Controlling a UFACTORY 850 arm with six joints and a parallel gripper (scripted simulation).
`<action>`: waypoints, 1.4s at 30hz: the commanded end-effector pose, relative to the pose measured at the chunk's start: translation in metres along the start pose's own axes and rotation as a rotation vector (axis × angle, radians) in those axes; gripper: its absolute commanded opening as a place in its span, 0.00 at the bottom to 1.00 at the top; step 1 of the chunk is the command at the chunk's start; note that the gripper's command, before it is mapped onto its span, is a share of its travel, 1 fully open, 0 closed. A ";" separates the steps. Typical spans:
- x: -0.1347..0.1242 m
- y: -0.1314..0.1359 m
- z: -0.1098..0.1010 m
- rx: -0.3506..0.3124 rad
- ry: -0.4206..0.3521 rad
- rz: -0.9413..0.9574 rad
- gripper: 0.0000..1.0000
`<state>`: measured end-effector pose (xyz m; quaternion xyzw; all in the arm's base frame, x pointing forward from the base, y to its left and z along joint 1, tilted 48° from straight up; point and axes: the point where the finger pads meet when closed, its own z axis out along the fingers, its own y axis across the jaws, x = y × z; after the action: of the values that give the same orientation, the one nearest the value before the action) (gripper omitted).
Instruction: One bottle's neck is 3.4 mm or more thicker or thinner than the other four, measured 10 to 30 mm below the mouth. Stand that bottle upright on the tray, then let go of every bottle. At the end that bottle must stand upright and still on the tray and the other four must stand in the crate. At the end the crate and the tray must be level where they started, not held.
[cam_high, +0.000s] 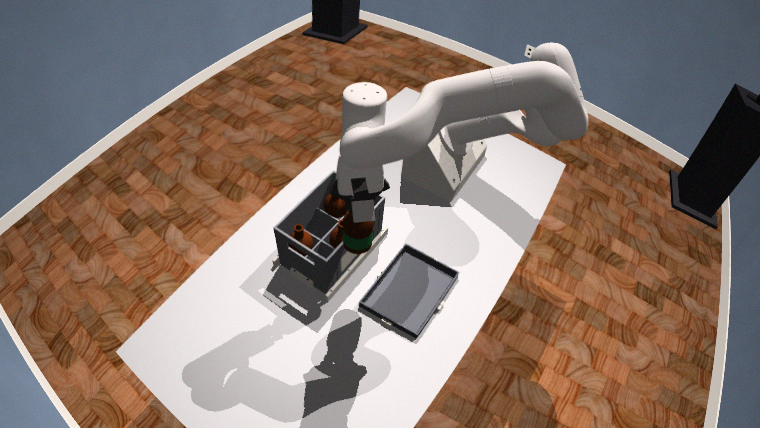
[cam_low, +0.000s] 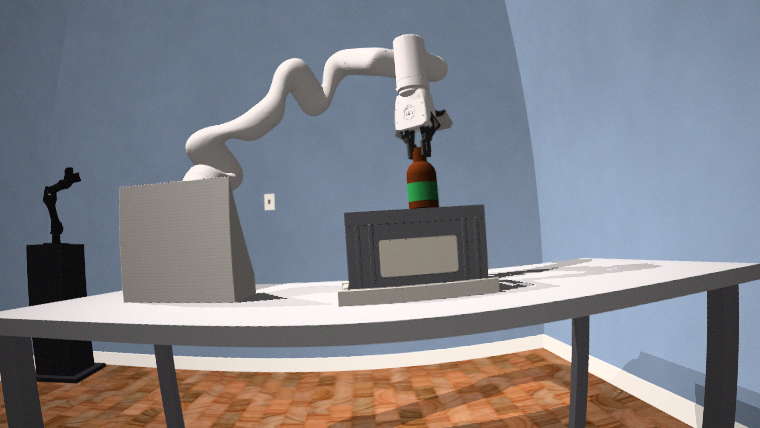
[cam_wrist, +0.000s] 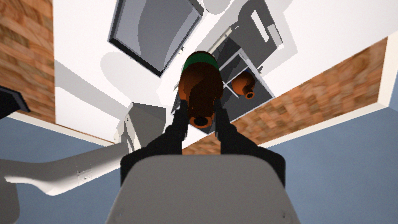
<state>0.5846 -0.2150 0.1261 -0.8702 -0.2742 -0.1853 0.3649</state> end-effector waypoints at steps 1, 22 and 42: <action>0.005 -0.012 -0.001 -0.003 0.001 -0.001 0.00; 0.022 -0.056 -0.001 -0.003 0.001 -0.001 0.00; 0.038 -0.096 -0.001 -0.003 0.001 -0.001 0.00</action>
<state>0.5572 -0.1512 0.1918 -0.8703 -0.2742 -0.1854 0.3647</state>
